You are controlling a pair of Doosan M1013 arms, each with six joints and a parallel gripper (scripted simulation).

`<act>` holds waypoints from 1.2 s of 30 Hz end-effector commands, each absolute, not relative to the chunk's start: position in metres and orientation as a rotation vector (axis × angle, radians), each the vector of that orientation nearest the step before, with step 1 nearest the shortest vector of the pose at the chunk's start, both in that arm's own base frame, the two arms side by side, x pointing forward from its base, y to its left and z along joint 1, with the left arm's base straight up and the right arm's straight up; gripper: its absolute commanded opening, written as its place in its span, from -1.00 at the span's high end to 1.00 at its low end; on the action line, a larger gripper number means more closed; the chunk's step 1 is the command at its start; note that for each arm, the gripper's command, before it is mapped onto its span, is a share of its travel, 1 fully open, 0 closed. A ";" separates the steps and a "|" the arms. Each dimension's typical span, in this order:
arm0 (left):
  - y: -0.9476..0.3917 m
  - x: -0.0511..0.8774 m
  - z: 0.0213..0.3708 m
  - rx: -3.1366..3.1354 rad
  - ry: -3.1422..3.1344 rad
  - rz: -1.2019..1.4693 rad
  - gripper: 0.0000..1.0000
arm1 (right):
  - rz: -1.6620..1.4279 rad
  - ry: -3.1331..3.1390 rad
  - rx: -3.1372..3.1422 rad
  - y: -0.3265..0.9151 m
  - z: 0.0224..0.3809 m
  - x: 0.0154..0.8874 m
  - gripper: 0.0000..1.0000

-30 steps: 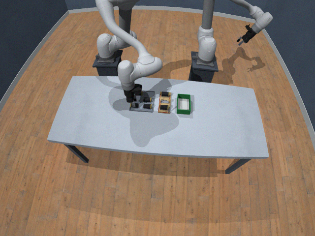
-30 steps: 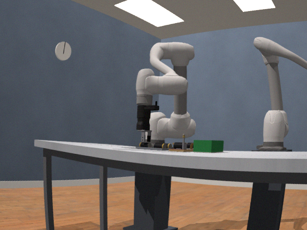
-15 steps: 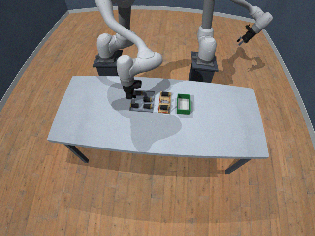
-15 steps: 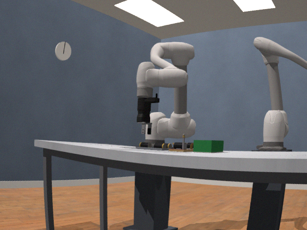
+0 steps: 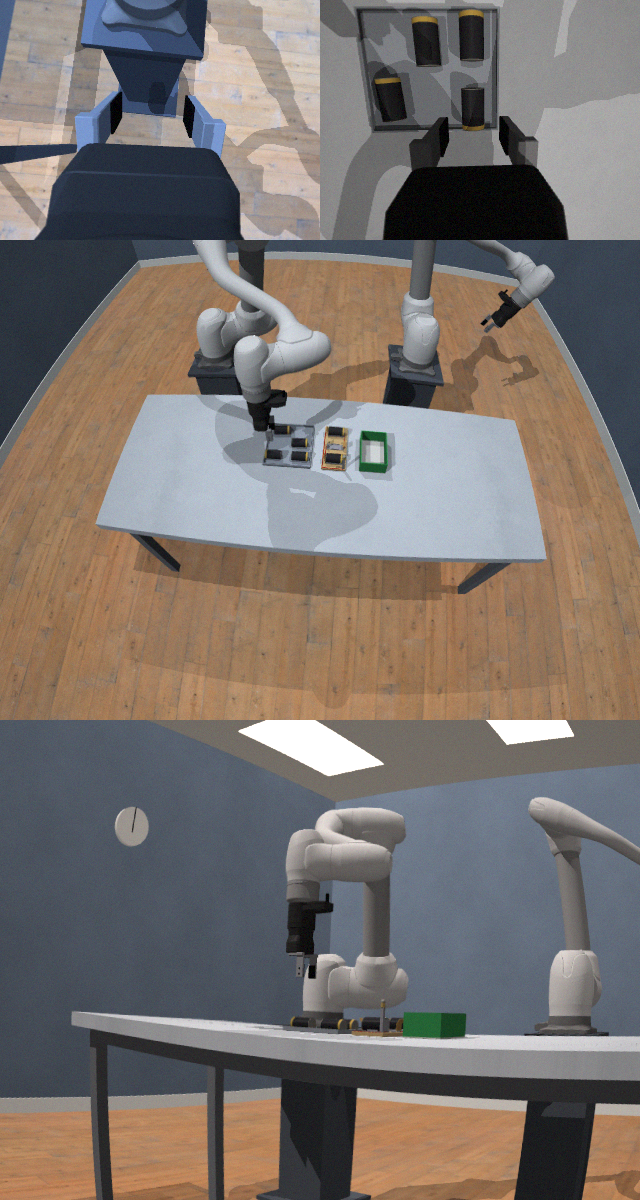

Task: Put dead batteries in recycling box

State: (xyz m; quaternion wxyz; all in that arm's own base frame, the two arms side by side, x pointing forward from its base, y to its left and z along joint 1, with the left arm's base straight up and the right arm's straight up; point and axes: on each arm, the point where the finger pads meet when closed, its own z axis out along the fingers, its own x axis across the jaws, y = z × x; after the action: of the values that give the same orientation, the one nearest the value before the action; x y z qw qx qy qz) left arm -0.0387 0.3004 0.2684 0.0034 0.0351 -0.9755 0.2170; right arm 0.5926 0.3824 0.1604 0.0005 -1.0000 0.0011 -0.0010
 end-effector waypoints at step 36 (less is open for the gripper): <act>0.301 -0.039 0.269 0.110 -3.058 0.678 -1.00 | -0.002 -0.107 -3.138 0.396 0.161 0.472 -0.81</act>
State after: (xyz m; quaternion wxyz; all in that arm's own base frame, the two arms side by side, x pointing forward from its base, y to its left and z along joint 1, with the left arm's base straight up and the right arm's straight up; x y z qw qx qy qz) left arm -0.0387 0.3004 0.2684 0.0034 0.0351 -0.9755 0.2170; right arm 0.4720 0.3959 0.1599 -0.0001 -0.9994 -0.0340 -0.0002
